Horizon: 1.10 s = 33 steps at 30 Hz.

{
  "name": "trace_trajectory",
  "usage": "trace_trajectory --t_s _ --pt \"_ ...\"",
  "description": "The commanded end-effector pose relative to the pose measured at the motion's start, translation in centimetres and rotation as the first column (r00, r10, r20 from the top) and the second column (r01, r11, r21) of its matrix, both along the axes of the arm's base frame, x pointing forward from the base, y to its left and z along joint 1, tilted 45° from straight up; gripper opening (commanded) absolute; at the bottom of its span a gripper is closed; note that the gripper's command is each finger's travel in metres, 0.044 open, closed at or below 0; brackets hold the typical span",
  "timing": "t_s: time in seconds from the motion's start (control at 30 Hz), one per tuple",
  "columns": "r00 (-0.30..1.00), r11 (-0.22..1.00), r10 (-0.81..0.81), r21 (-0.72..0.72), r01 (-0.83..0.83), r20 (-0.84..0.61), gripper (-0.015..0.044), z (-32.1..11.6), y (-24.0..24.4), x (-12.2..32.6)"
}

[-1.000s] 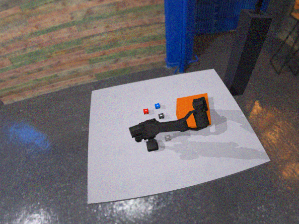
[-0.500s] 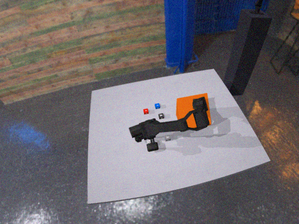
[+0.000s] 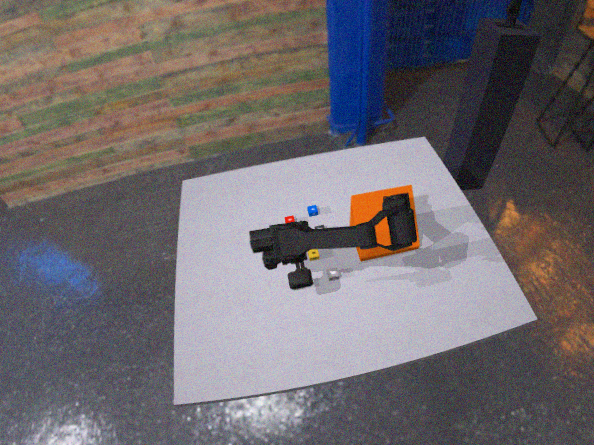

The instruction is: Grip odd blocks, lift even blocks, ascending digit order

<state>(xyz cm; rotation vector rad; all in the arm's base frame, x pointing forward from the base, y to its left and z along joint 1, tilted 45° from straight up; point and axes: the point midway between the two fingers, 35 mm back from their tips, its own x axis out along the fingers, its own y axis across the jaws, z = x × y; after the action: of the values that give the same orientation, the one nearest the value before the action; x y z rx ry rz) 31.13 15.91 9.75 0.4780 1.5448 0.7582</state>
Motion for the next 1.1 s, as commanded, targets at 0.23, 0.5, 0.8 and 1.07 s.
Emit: trace_trajectory --t_s 0.23,0.5,0.8,1.07 --pt "1.000 1.000 -0.010 0.009 0.010 0.024 0.0120 3.6 -3.2 0.6" --pt "1.000 1.000 -0.011 0.001 0.011 0.024 0.0120 0.8 -6.3 -0.7" --pt "1.000 1.000 -0.010 0.004 0.010 0.022 0.0146 -2.9 -9.9 -3.5" --pt "1.000 1.000 -0.010 0.008 0.010 0.022 0.0356 -8.4 -4.3 -4.4"
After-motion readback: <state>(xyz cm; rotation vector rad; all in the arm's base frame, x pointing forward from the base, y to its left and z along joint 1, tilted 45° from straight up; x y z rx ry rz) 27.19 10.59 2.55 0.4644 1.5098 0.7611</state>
